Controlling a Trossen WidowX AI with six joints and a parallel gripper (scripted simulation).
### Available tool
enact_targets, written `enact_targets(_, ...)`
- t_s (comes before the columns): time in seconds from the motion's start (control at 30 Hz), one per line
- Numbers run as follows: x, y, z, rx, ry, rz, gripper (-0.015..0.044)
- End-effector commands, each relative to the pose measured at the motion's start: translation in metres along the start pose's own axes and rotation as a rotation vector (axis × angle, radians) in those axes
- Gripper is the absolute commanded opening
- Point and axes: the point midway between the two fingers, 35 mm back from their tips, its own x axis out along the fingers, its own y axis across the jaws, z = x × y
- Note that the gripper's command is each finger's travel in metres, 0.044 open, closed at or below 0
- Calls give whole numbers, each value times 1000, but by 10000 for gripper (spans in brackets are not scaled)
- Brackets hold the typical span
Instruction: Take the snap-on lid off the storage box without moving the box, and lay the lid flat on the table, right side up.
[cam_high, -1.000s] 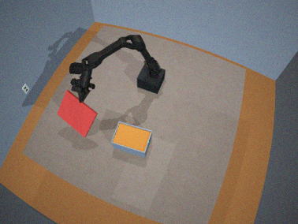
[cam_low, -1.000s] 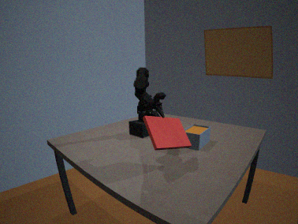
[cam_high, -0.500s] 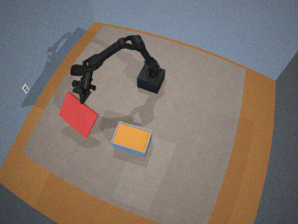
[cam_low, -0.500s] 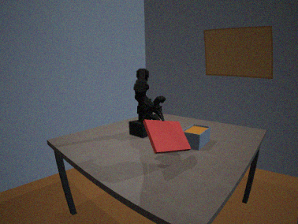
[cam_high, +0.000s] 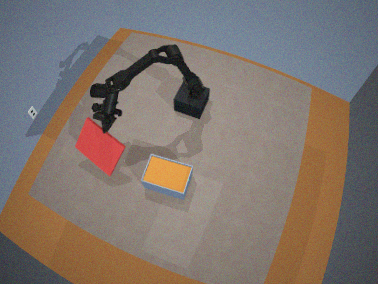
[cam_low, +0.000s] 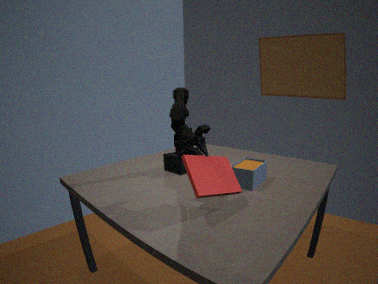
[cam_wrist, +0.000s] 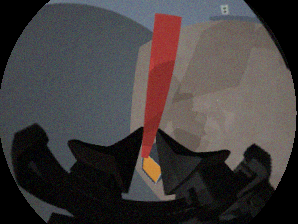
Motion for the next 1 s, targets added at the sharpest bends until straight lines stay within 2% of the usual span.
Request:
enact_targets(0.0, 2, -1, 0, -8, 2, 9, 0)
enact_targets(0.97, 17, -18, 0, -8, 2, 9, 0)
